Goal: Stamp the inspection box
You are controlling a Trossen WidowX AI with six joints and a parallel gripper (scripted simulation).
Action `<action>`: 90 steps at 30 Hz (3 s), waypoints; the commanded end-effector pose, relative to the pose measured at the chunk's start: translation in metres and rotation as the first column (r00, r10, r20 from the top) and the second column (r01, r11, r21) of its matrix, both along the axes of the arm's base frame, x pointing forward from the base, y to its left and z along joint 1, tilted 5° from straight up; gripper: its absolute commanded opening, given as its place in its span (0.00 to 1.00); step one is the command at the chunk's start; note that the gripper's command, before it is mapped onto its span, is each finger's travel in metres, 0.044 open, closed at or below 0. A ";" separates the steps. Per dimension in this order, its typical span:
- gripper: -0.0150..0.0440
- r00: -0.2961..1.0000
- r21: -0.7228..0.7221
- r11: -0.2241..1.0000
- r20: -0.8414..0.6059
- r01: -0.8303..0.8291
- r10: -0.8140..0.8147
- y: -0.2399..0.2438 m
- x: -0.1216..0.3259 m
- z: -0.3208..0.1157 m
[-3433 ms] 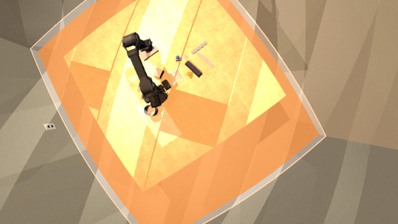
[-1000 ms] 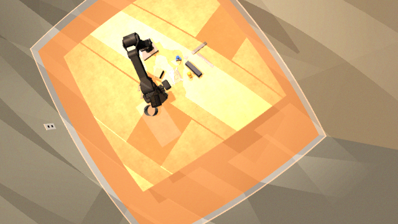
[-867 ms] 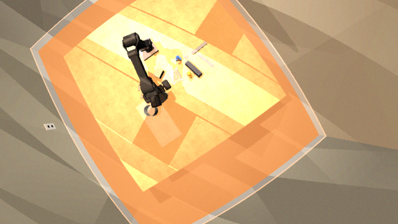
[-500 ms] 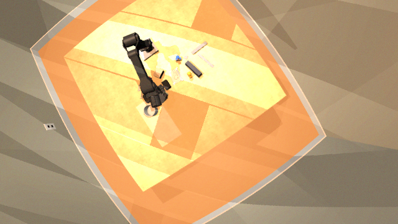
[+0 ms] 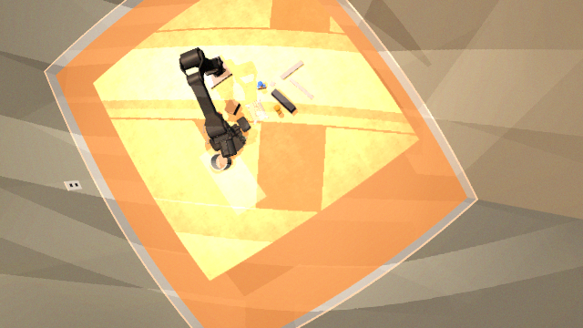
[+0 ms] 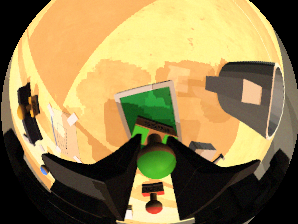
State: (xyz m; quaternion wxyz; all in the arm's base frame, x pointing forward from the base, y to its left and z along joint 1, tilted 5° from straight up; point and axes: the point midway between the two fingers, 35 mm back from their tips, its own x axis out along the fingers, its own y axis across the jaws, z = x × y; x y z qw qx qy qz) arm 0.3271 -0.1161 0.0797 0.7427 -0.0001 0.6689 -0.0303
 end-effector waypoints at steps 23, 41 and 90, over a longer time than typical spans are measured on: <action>0.25 1.000 0.002 1.000 0.002 0.000 0.000 0.001 0.000 0.010; 0.25 1.000 0.002 1.000 0.002 0.000 0.000 0.001 -0.002 0.038; 0.25 0.480 -0.058 0.476 -0.084 -0.877 0.874 0.125 -0.029 0.049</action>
